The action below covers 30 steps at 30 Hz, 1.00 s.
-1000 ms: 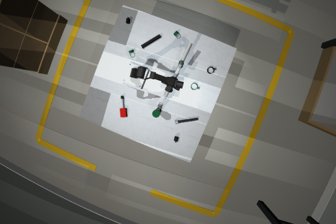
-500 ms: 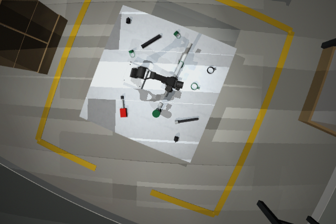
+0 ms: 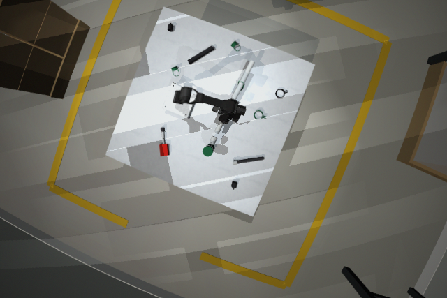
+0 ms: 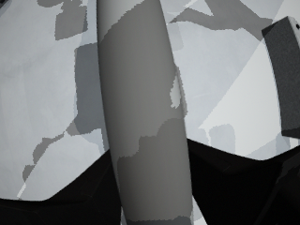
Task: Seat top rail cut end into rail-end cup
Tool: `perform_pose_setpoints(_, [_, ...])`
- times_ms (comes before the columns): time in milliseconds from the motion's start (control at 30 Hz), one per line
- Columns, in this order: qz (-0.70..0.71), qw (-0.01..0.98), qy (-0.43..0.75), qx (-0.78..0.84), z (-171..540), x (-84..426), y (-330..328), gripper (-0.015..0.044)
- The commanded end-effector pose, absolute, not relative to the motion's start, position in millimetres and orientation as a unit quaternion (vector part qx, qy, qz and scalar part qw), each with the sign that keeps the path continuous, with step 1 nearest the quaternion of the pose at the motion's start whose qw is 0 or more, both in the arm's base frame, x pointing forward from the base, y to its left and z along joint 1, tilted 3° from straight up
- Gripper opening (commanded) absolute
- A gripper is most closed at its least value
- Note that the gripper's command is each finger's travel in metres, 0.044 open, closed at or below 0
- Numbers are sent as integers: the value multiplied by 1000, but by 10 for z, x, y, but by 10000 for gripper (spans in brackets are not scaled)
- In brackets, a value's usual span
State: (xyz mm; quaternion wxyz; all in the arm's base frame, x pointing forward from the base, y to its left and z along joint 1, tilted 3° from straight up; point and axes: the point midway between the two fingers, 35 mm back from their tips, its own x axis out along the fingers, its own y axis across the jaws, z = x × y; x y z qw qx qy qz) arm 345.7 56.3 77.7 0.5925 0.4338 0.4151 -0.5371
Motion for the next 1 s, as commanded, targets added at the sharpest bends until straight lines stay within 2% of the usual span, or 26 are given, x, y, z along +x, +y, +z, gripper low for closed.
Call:
perform_pose_setpoints(0, [-551,614,382,416,1043,3455,458,0])
perform_pose_setpoints(967, [-550,609,391,418,1028,3452,469,0])
